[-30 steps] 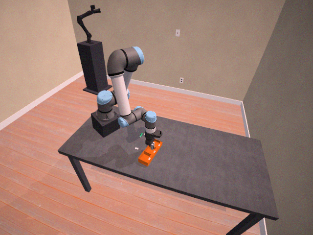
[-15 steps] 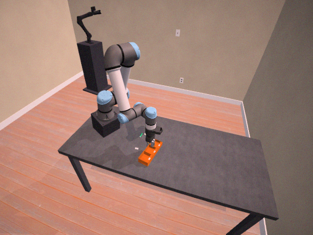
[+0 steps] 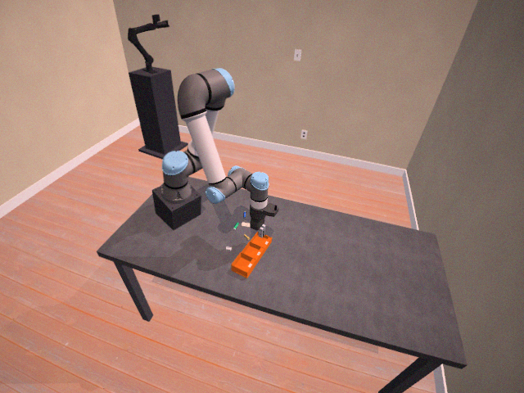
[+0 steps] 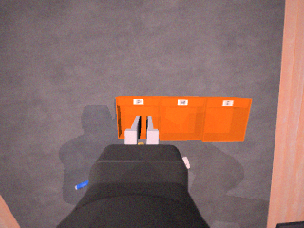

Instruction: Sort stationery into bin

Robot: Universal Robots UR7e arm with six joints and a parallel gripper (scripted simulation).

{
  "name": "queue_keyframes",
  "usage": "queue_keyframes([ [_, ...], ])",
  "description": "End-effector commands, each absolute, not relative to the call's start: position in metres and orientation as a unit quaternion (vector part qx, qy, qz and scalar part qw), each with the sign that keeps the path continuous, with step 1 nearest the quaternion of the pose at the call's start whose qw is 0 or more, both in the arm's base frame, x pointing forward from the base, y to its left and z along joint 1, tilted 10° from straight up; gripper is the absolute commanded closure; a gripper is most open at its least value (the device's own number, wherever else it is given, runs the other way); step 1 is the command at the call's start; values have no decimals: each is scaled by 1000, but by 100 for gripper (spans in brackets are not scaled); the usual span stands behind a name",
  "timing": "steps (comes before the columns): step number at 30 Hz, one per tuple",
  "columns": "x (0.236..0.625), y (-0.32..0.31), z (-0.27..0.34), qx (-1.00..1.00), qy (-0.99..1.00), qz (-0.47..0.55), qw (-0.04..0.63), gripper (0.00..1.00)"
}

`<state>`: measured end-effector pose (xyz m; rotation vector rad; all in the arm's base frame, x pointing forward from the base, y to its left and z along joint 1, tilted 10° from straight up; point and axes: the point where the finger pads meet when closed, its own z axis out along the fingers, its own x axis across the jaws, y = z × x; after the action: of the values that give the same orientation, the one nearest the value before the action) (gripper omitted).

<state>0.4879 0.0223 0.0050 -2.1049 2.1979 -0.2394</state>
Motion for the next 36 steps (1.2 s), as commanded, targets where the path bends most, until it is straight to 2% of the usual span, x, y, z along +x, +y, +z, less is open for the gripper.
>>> queue_keyframes([
  [1,490,42,5,-688,720,-79,44,69],
  [36,500,43,-54,-688,720,-79,44,69],
])
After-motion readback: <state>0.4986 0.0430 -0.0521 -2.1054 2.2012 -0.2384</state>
